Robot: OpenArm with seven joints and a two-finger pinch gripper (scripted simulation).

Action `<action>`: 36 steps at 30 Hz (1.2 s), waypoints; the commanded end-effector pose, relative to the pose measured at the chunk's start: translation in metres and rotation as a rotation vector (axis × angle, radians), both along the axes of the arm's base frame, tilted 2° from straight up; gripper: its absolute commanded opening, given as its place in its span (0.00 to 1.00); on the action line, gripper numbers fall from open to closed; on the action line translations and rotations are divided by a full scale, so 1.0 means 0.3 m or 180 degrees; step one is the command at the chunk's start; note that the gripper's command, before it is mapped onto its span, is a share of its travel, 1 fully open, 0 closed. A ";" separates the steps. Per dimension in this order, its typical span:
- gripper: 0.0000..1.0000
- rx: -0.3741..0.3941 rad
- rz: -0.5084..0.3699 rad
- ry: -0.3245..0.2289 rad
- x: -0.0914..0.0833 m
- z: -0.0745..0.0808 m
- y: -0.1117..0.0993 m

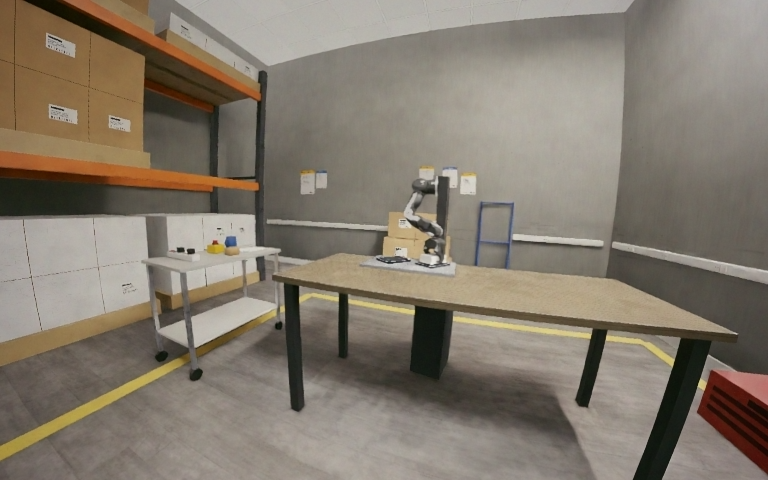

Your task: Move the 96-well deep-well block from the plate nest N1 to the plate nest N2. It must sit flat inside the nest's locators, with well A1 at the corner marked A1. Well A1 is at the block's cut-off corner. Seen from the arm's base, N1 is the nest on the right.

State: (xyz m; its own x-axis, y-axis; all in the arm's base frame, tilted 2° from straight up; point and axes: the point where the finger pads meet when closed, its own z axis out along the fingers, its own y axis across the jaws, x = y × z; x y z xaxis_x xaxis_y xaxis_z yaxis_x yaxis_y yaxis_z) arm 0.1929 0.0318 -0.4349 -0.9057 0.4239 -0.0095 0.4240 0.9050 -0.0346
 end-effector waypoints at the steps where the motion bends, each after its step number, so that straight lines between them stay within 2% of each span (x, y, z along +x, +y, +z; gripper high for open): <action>1: 0.00 0.0012 0.0008 -0.0010 0.003 0.005 0.005; 31: 0.00 0.0007 0.0007 -0.0009 0.003 0.007 0.004; 36: 0.00 0.0020 0.0016 -0.0008 -0.002 -0.007 0.005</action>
State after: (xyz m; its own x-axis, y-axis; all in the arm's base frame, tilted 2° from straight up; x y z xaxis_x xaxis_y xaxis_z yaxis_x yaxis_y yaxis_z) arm 0.1932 0.0309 -0.4366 -0.9046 0.4262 -0.0112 0.4263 0.9038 -0.0365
